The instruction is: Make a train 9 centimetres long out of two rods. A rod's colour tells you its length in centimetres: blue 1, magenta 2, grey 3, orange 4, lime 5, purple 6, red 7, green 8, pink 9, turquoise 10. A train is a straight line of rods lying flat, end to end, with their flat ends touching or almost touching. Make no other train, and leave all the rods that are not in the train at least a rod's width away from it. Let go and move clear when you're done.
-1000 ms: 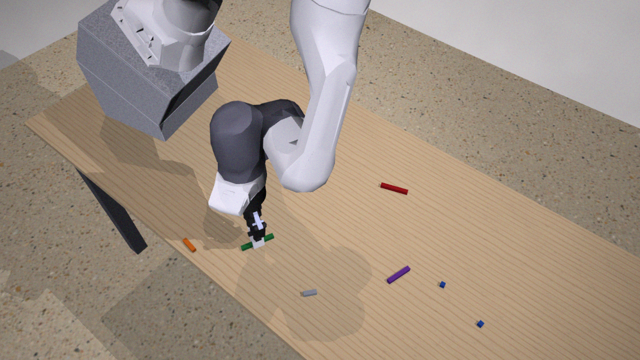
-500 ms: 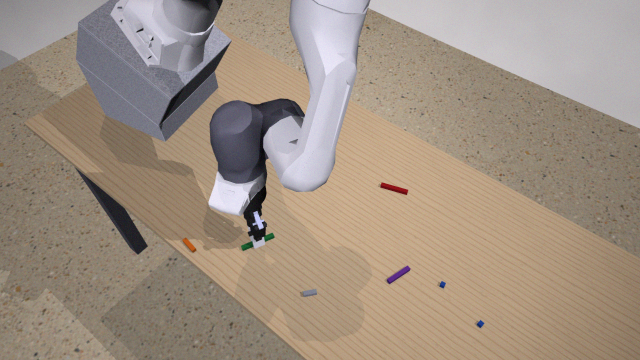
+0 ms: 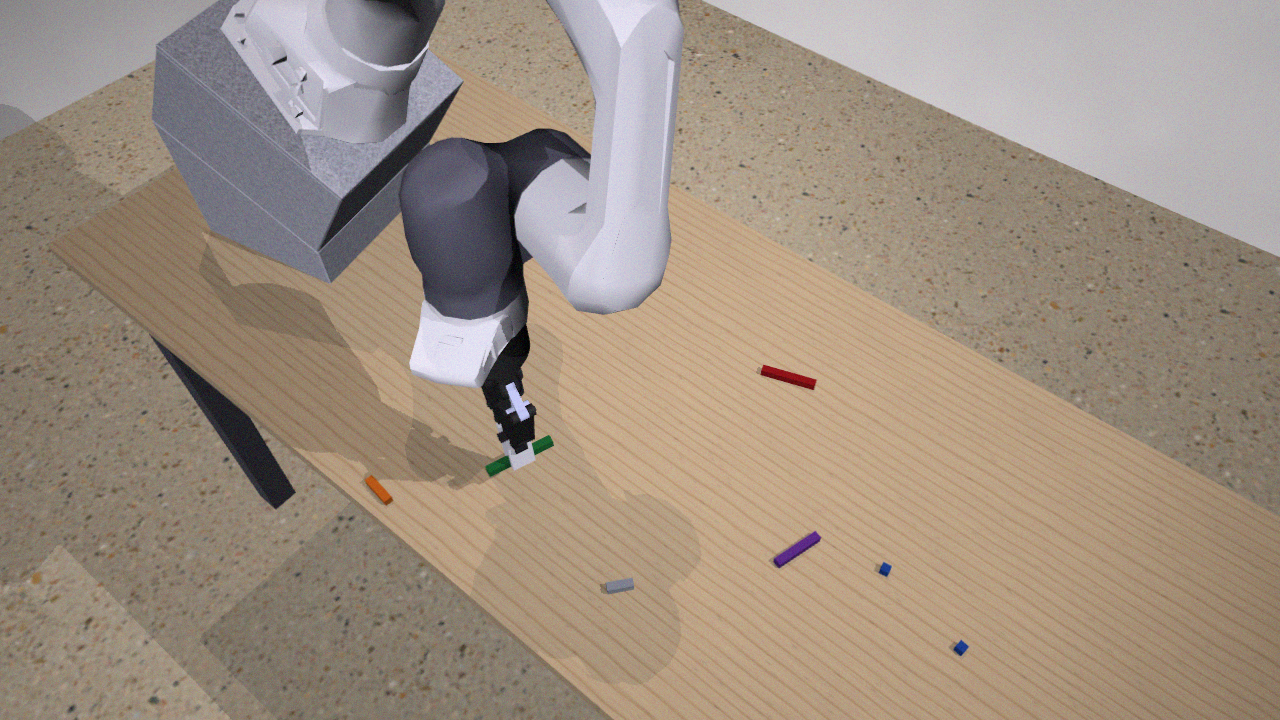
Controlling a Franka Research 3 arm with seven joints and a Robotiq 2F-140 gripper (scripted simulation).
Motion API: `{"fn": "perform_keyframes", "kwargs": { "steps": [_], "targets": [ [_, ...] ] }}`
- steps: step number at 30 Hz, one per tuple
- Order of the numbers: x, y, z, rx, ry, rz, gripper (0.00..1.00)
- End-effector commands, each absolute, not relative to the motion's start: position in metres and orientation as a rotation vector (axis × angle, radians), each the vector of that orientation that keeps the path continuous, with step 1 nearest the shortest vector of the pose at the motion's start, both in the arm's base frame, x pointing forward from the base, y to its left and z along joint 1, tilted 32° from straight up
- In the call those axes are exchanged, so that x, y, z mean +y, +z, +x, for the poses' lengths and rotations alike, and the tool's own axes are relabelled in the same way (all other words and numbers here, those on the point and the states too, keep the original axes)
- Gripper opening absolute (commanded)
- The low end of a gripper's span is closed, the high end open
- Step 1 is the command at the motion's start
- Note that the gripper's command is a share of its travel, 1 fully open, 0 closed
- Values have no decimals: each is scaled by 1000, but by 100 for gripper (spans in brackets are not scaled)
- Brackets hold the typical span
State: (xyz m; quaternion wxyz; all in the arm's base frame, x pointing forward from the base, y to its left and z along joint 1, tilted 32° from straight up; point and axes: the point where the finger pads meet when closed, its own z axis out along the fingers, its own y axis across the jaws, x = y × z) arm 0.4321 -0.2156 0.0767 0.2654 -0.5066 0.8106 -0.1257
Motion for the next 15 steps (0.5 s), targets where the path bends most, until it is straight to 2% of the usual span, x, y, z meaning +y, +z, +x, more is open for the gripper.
{"fn": "perform_keyframes", "kwargs": {
  "steps": [1,15],
  "targets": [
    [-224,95,414,2264,-306,-1318,12],
    [-225,106,407,2264,-306,-1318,12]
  ]
}}
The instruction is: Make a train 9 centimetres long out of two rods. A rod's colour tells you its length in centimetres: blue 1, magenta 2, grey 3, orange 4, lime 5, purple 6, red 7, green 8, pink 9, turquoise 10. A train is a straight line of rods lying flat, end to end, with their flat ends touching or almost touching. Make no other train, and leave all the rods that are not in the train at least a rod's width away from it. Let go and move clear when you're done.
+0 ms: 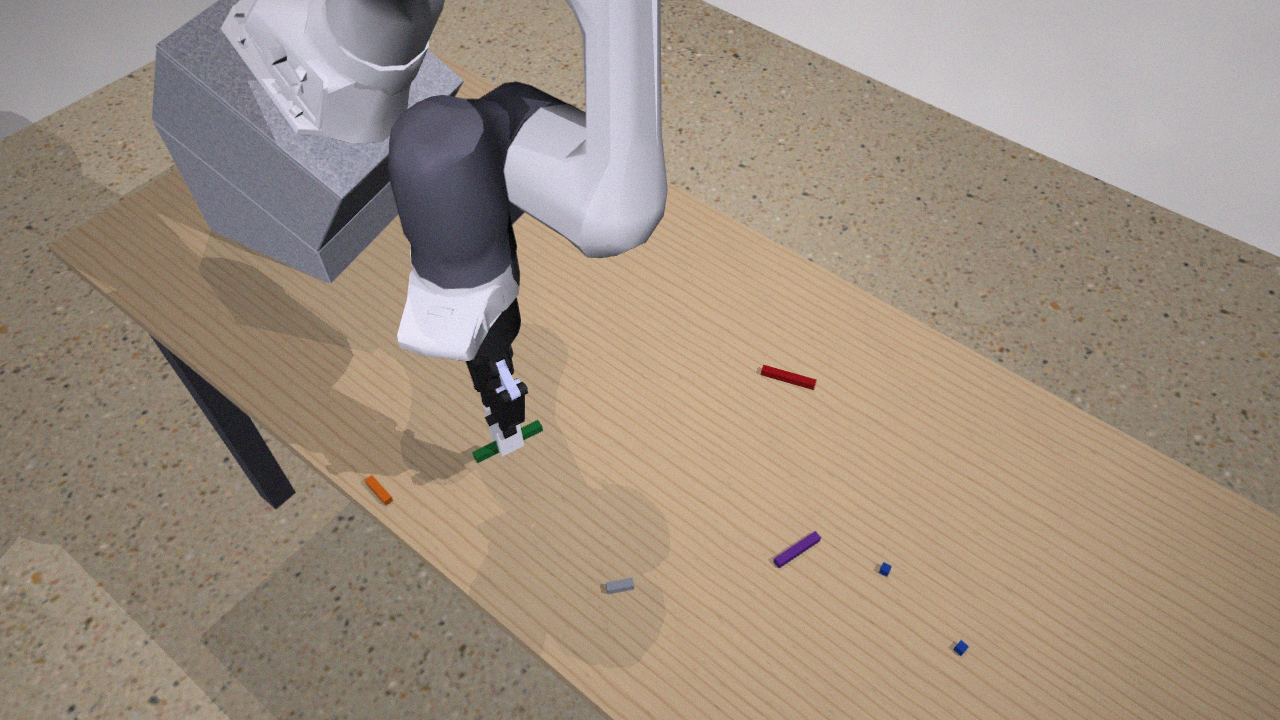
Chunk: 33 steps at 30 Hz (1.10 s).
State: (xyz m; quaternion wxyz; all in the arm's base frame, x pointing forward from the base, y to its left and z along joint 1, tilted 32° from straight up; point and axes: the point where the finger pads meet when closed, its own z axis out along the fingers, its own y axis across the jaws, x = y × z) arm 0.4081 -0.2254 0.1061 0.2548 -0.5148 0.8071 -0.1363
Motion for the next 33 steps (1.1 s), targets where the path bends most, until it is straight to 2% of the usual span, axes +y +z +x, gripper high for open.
{"fn": "perform_keyframes", "kwargs": {
  "steps": [1,9,20,22,23,33],
  "targets": [
    [-225,106,407,2264,-306,-1318,12],
    [-229,117,424,2243,-321,-1343,12],
    [-233,194,544,2093,-398,-1543,12],
    [-233,194,544,2093,-398,-1543,12],
    [-229,209,568,2062,-410,-1587,12],
    [-193,270,664,1935,-453,-1779,12]
  ]
}}
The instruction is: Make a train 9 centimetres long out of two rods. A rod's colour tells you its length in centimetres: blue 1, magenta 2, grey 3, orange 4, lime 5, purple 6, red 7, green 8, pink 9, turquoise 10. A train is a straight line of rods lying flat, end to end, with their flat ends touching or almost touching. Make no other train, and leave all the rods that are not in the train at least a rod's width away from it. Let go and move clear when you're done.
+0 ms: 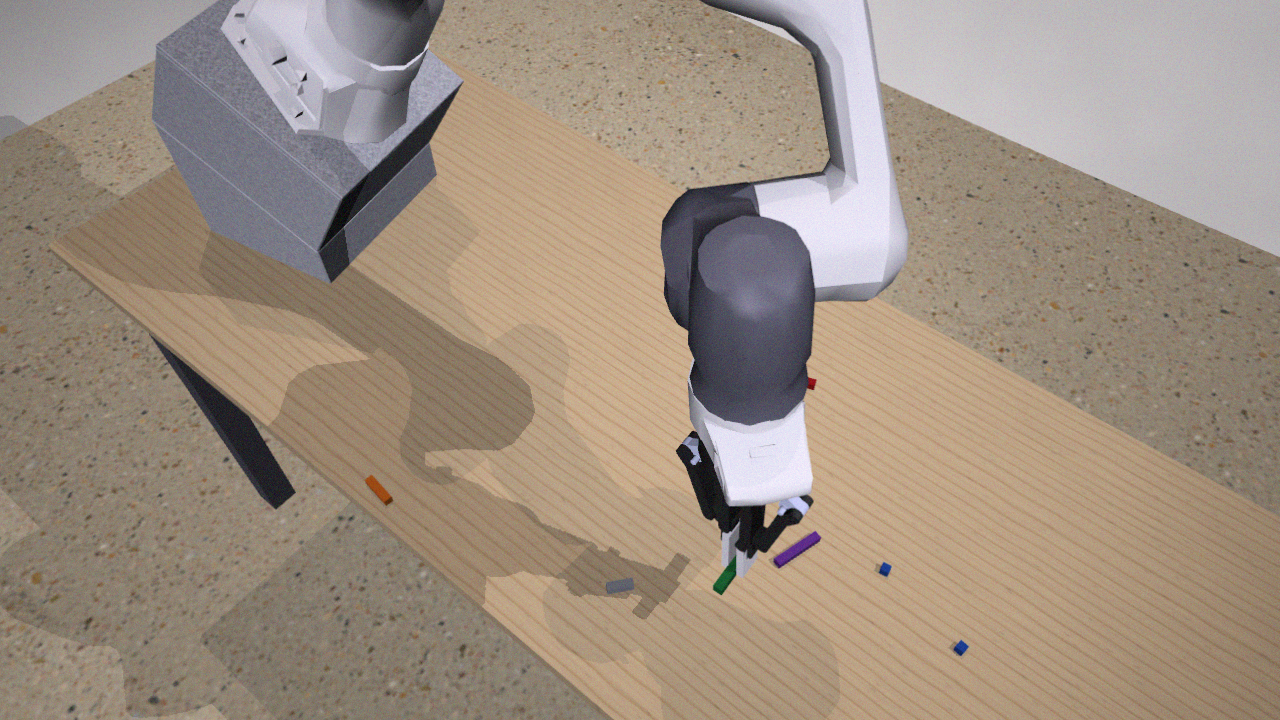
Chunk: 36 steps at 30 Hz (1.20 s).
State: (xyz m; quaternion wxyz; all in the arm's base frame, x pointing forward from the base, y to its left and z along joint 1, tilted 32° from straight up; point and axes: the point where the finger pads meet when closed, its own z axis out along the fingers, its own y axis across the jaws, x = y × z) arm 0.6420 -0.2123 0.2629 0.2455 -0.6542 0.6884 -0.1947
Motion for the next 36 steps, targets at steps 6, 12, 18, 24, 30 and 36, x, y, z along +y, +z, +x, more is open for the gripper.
{"fn": "perform_keyframes", "kwargs": {
  "steps": [6,12,18,24,30,36],
  "targets": [
    [-171,293,702,1885,-471,-1859,12],
    [-133,325,752,1818,-503,-1968,12],
    [-130,328,755,1813,-506,-1976,12],
    [-130,328,755,1813,-506,-1976,12],
    [-130,327,756,1813,-506,-1976,12],
    [-129,319,761,1813,-506,-1976,12]
  ]
}}
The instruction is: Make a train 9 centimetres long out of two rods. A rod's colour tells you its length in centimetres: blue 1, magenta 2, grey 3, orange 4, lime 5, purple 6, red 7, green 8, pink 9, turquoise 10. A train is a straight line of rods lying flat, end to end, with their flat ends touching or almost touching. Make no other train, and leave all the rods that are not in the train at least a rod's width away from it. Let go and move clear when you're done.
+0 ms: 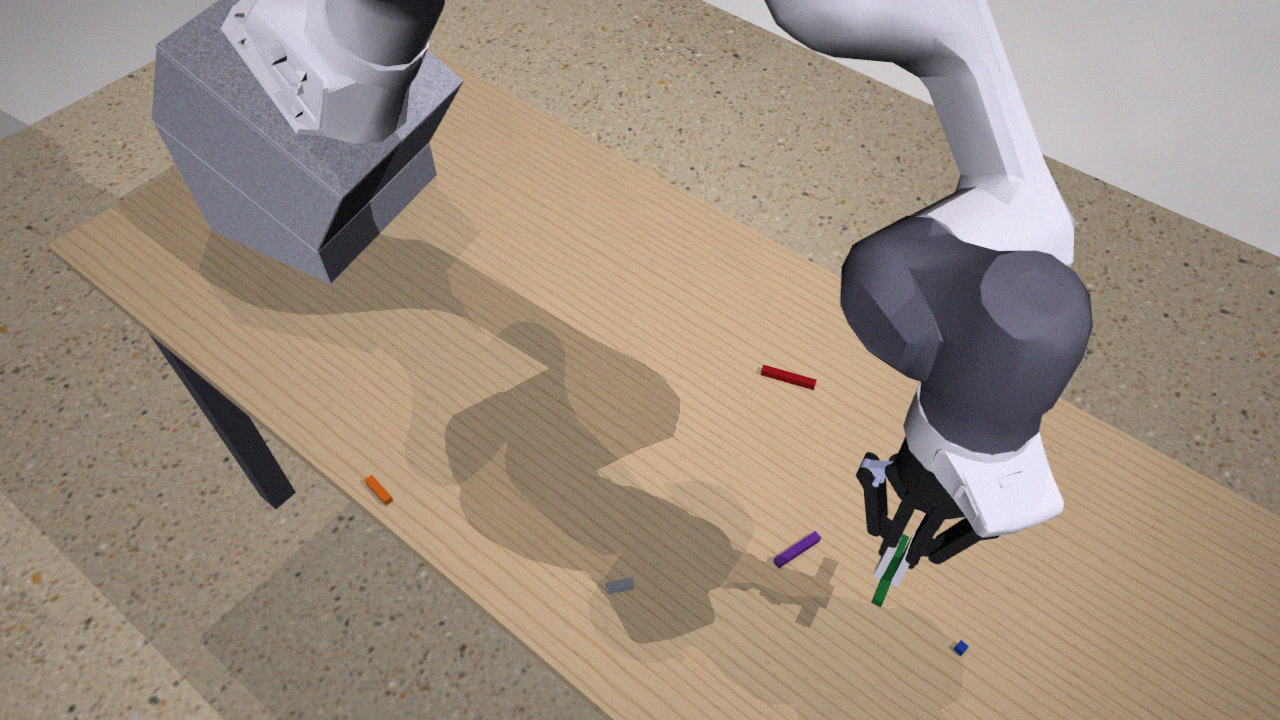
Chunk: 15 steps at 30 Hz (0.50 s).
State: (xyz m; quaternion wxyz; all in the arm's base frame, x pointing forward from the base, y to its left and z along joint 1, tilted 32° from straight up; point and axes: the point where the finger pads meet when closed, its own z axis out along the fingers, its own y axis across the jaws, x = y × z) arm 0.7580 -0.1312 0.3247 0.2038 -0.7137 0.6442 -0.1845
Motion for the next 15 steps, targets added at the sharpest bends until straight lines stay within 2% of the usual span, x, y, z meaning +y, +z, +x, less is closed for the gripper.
{"fn": "perform_keyframes", "kwargs": {
  "steps": [1,15],
  "targets": [
    [-129,317,762,1813,-506,-1976,12],
    [-126,274,789,1813,-506,-1976,12]
  ]
}}
